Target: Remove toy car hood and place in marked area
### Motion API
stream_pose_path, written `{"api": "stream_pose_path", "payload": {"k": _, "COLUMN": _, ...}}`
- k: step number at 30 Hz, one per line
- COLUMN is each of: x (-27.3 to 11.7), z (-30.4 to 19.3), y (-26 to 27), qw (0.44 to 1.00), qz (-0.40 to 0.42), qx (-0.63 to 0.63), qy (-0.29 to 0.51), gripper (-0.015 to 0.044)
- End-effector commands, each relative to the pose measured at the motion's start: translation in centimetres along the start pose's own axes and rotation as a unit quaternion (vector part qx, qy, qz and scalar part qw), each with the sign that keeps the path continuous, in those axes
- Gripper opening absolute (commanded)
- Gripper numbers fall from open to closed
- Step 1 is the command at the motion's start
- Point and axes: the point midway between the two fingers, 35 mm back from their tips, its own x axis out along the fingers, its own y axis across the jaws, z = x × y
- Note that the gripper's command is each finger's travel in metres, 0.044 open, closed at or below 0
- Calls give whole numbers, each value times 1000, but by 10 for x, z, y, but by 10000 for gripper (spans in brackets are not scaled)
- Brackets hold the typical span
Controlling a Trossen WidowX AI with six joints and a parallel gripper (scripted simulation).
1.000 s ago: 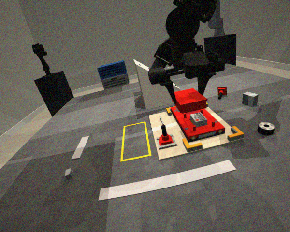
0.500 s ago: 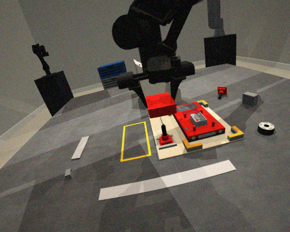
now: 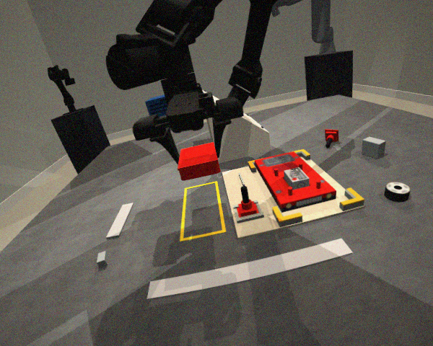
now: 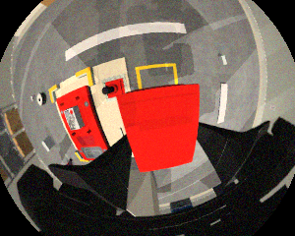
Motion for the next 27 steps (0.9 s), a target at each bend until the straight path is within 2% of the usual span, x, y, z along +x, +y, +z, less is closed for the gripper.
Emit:
{"api": "stream_pose_path", "payload": {"k": 1, "x": -1, "z": -6, "y": -20, "qw": 1000, "qz": 1, "qx": -3, "qy": -2, "gripper": 0}}
{"api": "stream_pose_path", "payload": {"k": 27, "x": 14, "z": -5, "y": -22, "qw": 1000, "qz": 1, "qx": -3, "qy": -2, "gripper": 0}}
